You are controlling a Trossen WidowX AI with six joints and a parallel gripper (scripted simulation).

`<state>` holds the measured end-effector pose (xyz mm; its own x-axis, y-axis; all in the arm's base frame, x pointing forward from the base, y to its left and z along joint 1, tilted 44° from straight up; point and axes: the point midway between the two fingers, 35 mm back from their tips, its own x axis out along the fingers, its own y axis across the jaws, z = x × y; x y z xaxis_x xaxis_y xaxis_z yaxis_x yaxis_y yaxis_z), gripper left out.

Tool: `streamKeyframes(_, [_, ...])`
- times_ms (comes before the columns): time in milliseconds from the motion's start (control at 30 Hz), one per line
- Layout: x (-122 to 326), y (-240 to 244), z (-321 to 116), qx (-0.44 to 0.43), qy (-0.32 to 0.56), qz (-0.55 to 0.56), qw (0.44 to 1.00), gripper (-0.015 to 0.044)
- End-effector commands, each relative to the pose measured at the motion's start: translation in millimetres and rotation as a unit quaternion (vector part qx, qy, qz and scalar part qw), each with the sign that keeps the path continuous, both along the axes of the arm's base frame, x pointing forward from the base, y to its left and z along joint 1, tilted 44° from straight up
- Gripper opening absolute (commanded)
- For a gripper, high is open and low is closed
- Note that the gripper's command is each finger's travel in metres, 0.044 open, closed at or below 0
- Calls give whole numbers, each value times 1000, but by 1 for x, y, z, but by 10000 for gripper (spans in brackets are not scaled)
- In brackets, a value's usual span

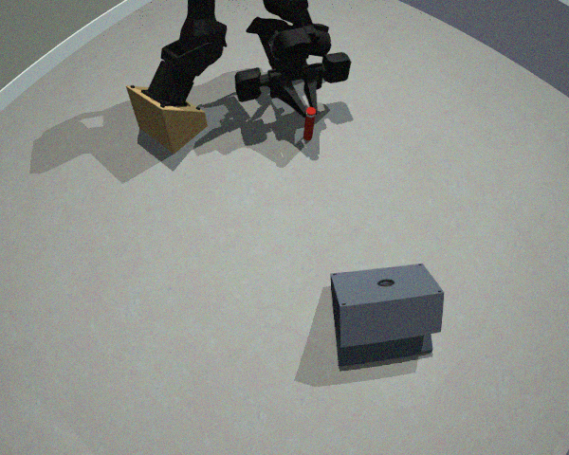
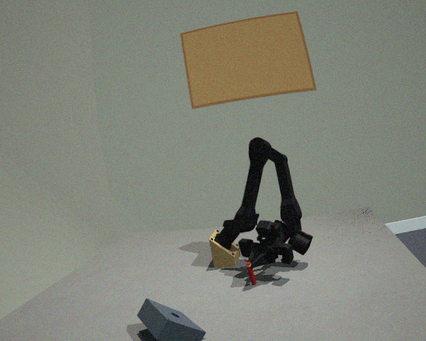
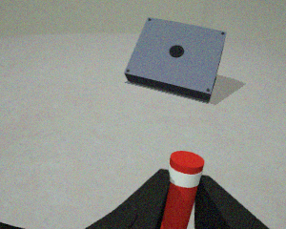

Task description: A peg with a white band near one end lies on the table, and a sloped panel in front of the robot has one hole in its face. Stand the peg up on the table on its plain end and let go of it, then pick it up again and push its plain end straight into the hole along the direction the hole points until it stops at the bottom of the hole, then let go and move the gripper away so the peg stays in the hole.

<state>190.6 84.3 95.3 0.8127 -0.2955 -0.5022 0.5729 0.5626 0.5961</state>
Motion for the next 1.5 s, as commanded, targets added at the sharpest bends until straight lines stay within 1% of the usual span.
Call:
streamKeyframes(0, [1, 0, 3, 5, -3, 1, 1000, 50])
streamKeyframes(1467, [-5, 5, -1, -10, -2, 0, 1000, 50])
